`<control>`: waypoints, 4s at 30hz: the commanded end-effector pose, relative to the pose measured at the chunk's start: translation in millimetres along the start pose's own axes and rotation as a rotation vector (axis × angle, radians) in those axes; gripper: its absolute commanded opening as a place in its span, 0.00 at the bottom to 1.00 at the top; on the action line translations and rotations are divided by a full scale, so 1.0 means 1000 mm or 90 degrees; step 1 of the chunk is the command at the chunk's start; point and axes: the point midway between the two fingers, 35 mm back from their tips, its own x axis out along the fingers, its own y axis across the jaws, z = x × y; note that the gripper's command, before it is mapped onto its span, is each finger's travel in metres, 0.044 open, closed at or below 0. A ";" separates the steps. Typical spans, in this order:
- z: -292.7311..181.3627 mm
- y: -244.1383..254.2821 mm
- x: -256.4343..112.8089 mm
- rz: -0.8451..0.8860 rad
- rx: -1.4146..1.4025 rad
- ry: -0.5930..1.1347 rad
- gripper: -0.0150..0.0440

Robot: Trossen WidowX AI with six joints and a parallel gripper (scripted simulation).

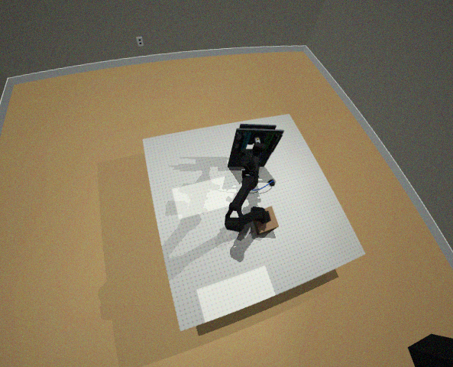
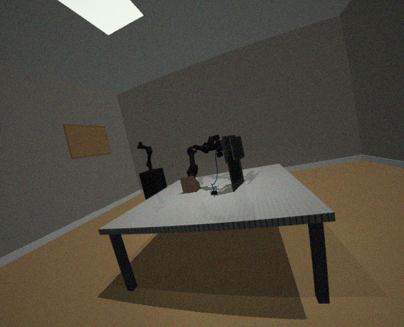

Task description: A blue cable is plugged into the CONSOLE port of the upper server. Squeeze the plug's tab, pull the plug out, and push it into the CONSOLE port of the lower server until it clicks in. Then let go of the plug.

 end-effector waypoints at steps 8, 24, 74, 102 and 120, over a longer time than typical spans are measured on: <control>-0.003 -0.001 -0.007 -0.002 -0.003 -0.001 0.25; -0.009 -0.001 -0.014 -0.001 -0.003 -0.001 0.25; -0.011 0.088 -0.019 -0.002 -0.001 0.008 0.25; 0.000 0.087 -0.007 -0.011 0.003 0.039 0.25; 0.005 0.087 0.000 -0.012 0.003 0.038 0.25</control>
